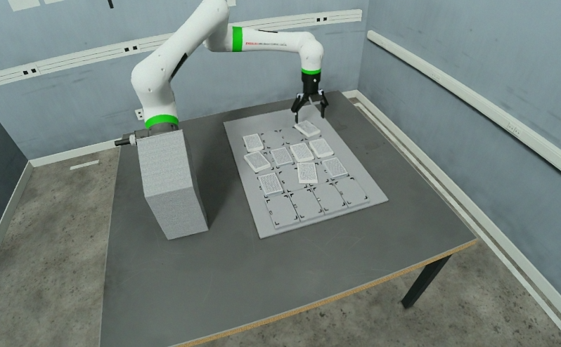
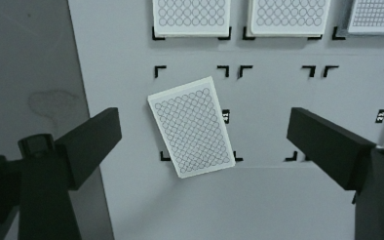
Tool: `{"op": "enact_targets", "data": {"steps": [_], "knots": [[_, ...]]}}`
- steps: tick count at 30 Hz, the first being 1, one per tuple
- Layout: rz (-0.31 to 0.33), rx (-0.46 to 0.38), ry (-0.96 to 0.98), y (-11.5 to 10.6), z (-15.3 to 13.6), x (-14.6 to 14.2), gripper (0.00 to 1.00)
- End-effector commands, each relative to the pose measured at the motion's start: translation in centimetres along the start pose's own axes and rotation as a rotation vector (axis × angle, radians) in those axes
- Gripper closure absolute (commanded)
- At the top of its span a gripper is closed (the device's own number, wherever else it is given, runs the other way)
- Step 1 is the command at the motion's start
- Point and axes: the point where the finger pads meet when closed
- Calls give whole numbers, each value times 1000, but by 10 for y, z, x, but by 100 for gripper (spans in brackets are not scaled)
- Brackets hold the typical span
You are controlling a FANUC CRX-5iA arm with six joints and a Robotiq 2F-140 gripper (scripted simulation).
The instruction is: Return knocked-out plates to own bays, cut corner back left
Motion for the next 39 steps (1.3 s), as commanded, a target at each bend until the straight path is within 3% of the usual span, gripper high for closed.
{"op": "enact_targets", "data": {"steps": [1,31,32,39], "knots": [[2,1,0,-1,0,-1,0],[2,1,0,-1,0,-1,0],[2,1,-34,1,-3,-2,30],[2,1,-267,19,-24,-9,30]]}}
Point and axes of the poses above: the point where the finger pads meet when closed, its own y axis out along the fingers, its own x axis across the jaws, z = x × y, and after that the axes turned 9 degrees about -y, right-handed
